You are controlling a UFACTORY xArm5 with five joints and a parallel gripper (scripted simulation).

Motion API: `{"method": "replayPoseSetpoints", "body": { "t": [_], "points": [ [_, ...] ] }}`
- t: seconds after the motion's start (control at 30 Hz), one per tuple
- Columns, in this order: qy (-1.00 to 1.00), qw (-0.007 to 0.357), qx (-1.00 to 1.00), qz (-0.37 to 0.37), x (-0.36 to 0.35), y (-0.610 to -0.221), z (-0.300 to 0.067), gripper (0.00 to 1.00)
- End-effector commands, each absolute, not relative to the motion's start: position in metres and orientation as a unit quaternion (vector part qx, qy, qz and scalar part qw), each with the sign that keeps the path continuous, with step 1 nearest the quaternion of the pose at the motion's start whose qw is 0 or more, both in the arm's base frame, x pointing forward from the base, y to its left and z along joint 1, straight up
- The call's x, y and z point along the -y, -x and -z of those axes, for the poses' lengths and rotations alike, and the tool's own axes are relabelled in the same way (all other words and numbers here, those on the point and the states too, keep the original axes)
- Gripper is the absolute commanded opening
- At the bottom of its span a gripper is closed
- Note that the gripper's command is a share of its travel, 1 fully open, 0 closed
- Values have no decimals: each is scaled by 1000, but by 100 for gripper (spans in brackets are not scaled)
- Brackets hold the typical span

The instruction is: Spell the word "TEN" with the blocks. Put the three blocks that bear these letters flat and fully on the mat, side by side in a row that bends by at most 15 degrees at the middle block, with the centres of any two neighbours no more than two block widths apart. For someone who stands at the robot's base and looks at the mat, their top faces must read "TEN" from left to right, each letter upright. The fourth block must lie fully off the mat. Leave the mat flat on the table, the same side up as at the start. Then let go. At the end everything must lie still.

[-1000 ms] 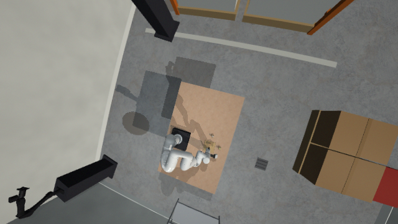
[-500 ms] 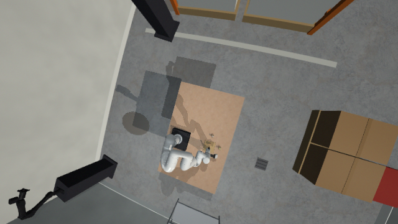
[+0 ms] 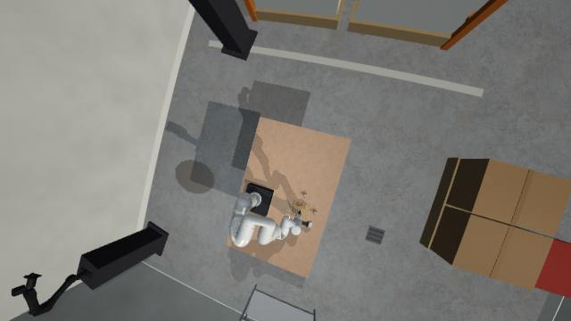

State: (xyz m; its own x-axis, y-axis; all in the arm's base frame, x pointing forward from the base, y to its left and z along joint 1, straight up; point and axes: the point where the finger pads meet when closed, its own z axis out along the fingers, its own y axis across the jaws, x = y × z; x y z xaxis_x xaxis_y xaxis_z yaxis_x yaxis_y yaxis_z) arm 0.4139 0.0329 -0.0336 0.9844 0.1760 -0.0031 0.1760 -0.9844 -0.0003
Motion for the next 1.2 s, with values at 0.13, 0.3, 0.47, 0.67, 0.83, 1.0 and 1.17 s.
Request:
{"method": "replayPoseSetpoints", "body": {
  "t": [0.13, 0.3, 0.47, 0.67, 0.83, 1.0, 1.17],
  "points": [
    [996, 0, 88, 0, -33, -415, 0, 42],
    [996, 0, 88, 0, -33, -415, -27, 42],
    [996, 0, 88, 0, -33, -415, -40, 42],
    [996, 0, 88, 0, -33, -415, -51, 42],
    [996, 0, 88, 0, -33, -415, -51, 100],
    [996, 0, 88, 0, -33, -415, -51, 100],
    [996, 0, 88, 0, -33, -415, -51, 100]
  ]
}}
